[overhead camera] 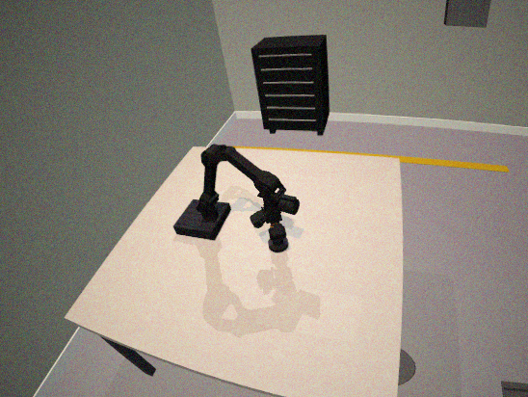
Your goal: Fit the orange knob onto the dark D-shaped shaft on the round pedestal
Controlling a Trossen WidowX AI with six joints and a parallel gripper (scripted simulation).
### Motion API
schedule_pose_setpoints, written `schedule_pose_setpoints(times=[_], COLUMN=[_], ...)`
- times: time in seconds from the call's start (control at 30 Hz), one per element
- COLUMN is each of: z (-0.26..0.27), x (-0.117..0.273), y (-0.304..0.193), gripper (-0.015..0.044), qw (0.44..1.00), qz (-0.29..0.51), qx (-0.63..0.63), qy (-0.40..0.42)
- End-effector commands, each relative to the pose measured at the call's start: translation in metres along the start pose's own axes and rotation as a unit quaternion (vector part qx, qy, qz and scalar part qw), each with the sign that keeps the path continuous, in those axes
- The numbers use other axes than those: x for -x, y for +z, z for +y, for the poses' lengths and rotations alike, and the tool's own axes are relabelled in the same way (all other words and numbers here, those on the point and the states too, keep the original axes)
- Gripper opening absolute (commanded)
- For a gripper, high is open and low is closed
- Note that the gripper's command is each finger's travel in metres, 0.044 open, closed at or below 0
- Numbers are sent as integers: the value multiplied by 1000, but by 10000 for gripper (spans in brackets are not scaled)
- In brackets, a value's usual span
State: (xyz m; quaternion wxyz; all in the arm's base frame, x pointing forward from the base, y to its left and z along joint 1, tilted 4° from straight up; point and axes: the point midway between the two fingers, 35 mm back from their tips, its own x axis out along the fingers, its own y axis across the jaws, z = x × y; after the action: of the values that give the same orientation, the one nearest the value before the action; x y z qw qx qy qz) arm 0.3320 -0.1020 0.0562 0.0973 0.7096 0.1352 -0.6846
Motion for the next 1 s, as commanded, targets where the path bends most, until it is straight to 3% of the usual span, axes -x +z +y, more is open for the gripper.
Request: schedule_pose_setpoints(times=[0.0, 0.97], z=[0, 0], x=[0, -1], y=[0, 0], gripper=[0, 0], qw=[1000, 1000], qz=[0, 0], qx=[-2, 9], qy=[1, 1])
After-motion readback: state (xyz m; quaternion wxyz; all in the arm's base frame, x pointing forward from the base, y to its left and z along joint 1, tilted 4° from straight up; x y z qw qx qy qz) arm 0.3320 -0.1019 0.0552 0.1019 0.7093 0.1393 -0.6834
